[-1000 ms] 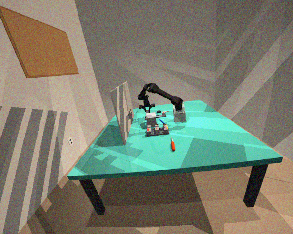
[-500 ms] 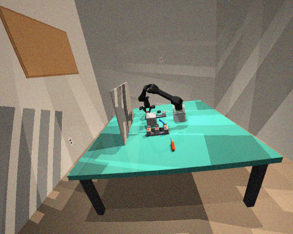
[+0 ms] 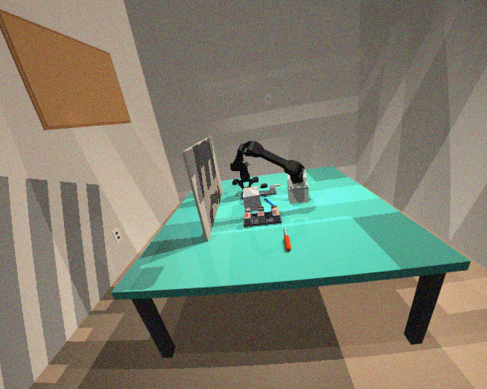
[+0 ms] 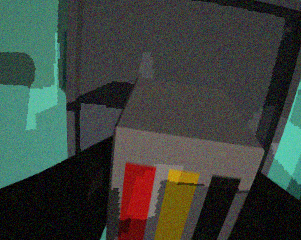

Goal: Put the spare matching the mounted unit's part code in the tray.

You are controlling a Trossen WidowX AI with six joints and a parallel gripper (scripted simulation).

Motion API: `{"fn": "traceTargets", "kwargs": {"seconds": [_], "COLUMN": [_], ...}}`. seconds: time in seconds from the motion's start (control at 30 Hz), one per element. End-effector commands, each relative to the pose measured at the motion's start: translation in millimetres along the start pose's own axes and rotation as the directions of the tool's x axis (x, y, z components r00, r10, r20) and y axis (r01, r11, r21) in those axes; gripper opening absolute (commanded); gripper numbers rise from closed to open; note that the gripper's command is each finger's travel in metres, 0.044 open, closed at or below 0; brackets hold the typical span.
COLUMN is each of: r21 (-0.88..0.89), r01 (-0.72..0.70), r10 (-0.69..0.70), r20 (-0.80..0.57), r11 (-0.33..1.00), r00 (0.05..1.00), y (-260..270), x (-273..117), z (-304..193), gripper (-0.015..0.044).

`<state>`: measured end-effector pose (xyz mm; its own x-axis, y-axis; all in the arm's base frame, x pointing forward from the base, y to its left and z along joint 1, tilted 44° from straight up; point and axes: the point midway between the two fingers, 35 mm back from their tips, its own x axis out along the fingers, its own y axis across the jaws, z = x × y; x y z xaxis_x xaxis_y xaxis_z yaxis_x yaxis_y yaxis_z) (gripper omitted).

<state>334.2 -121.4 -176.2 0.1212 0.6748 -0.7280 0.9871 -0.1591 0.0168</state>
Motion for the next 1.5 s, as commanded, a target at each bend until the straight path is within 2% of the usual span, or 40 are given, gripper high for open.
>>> {"fn": "traceTargets", "kwargs": {"seconds": [0.0, 0.03, 0.6, 0.83, 1.47], "r21": [0.006, 0.006, 0.000, 0.006, 0.009], "r01": [-0.001, -0.001, 0.000, 0.000, -0.017], "r10": [0.001, 0.001, 0.000, 0.000, 0.017], "r20": [-0.007, -0.007, 0.000, -0.002, 0.002], "r11": [1.000, 1.000, 1.000, 1.000, 1.000], "r00": [1.000, 1.000, 1.000, 1.000, 1.000], "y": [-1.7, -1.8, -0.1, -1.5, 0.2], "x": [4.9, 5.4, -0.7, -102.4, -109.0], "z": [-1.1, -1.2, -0.1, 0.8, 1.1], "gripper": [0.0000, 0.0000, 0.0440, 0.0440, 0.0440]}}
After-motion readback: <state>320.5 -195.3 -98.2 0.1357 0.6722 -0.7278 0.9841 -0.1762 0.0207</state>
